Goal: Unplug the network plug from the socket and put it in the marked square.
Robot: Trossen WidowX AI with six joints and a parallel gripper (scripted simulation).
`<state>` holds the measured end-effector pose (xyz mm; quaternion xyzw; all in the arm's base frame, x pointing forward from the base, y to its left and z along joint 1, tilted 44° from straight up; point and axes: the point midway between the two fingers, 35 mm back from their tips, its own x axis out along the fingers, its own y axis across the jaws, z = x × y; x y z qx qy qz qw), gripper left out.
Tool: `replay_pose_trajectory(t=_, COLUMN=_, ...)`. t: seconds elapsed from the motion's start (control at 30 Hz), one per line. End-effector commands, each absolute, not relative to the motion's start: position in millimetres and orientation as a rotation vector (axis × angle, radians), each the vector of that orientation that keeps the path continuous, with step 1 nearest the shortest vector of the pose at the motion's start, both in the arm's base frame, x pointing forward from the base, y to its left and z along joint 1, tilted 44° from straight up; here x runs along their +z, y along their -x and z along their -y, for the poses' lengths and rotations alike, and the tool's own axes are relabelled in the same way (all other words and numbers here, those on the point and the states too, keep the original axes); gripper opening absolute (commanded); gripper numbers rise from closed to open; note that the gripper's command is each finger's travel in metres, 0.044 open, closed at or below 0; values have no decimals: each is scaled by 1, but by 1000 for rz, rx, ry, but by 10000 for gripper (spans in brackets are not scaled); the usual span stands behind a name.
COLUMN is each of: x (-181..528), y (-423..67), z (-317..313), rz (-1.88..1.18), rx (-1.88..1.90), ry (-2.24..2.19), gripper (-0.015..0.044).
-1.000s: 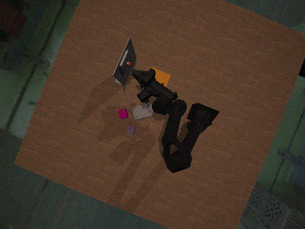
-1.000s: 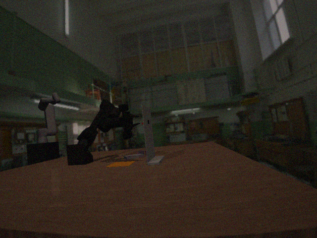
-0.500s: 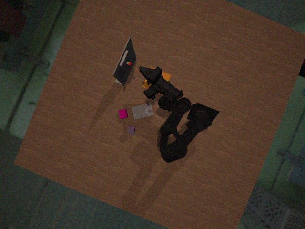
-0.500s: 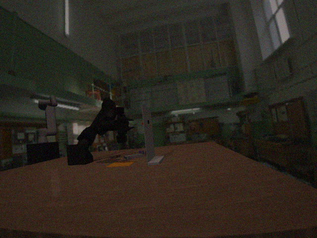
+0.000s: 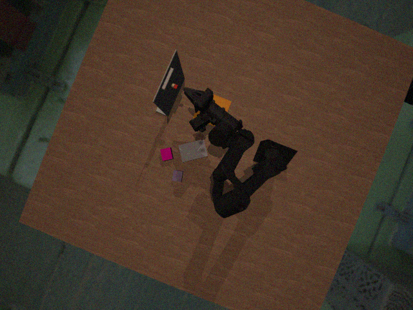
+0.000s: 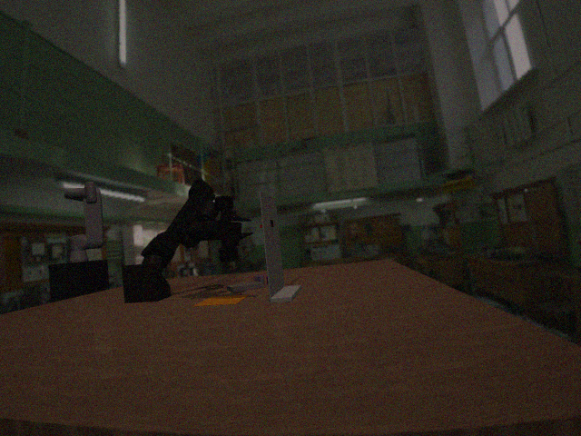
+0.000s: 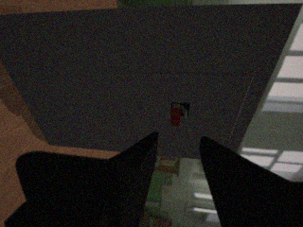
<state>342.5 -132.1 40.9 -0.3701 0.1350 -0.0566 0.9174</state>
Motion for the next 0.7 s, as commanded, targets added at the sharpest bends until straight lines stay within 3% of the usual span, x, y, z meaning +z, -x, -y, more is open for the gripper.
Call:
replay_pose_trajectory(t=0.0, x=40, y=-352, z=134, rz=-278, rx=-123, ry=775, gripper=156)
replay_pose_trajectory(t=0.67, x=40, y=-381, z=132, rz=-275, rx=-143, ry=804, gripper=156)
